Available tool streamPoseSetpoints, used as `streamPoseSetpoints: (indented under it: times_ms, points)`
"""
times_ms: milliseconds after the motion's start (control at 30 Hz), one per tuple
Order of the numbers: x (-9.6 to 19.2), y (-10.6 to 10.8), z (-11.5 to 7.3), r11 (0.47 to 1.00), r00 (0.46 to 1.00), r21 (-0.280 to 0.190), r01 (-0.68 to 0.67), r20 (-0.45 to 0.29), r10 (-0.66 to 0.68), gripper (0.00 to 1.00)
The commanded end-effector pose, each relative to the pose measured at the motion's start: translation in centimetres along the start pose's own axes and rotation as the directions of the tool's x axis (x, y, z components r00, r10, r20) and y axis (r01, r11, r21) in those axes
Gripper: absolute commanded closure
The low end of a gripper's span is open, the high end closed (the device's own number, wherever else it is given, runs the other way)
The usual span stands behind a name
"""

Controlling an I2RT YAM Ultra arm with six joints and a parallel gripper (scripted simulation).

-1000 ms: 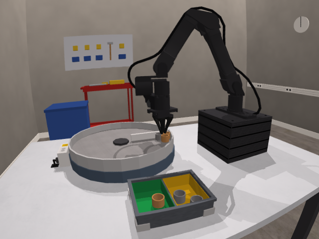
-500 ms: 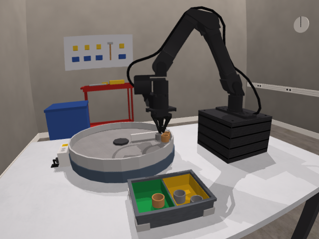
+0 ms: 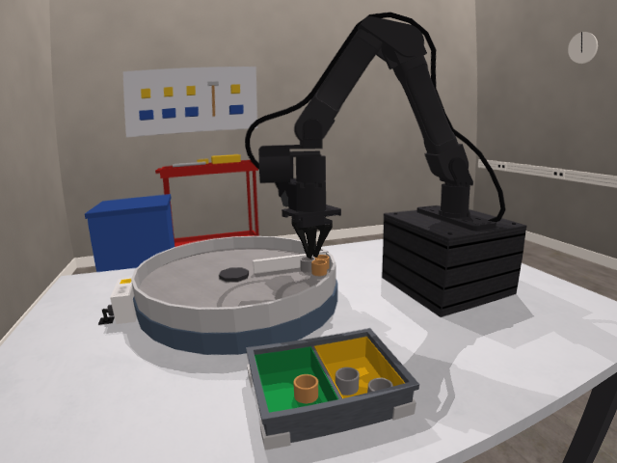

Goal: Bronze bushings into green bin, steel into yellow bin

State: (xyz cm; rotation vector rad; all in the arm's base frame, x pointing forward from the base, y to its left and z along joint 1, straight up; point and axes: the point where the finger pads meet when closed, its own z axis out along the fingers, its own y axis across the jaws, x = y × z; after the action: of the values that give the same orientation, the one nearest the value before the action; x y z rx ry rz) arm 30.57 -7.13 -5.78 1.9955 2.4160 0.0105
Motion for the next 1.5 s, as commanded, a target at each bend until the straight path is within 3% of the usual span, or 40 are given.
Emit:
streamPoseSetpoints:
  times_ms: [0,533,667,1467]
  points:
    - [0.2,0.4,0.0,1.0,1.0,0.001,0.011,-0.006,-0.011,0.88]
    - [0.7,-0.6,0.4,1.0,1.0,0.009,0.012,-0.009,-0.012,0.88]
    - [0.2,0.6,-0.3,0.999,1.0,-0.031,0.012,0.009,-0.012,0.88]
    - [0.4,0.2,-0.3,1.0,1.0,-0.016,0.012,0.002,-0.012,0.88]
